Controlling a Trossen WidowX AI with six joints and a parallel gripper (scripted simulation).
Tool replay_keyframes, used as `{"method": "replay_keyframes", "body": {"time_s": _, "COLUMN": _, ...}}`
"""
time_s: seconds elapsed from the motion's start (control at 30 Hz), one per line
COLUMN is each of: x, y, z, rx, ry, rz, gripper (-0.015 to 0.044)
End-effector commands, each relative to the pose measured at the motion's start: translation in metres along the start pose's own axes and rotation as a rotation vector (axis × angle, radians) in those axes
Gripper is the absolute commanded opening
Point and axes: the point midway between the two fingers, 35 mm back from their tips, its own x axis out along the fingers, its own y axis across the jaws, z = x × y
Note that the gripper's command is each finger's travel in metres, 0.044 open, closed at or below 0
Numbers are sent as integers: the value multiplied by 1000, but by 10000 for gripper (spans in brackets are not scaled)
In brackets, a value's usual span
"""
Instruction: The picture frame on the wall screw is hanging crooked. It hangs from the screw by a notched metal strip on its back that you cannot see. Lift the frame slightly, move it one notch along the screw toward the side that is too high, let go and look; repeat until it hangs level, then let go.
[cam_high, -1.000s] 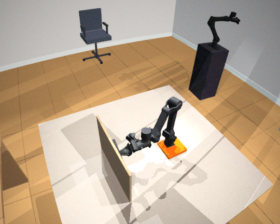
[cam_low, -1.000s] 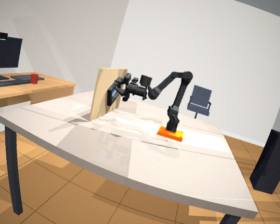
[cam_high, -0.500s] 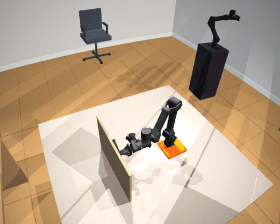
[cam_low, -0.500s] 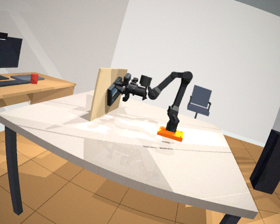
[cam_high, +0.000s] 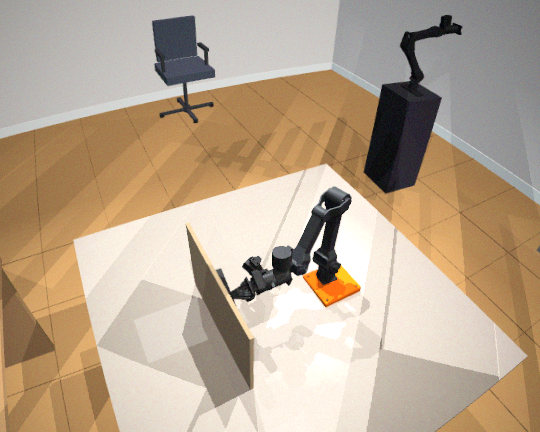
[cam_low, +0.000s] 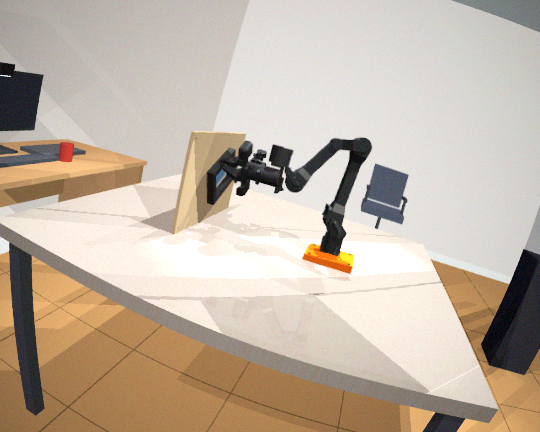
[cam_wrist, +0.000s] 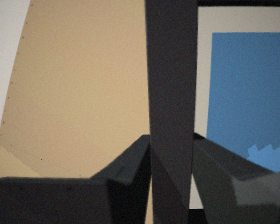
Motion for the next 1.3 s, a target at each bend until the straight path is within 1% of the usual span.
{"method": "replay_keyframes", "body": {"time_s": 0.0, "x": 0, "y": 2, "z": 0, "rx": 3, "ry": 0, "rz": 4, "gripper": 0}}
{"method": "replay_keyframes", "body": {"time_s": 1.27, "x": 0, "y": 11, "z": 0, "rx": 4, "ry": 0, "rz": 4, "gripper": 0}}
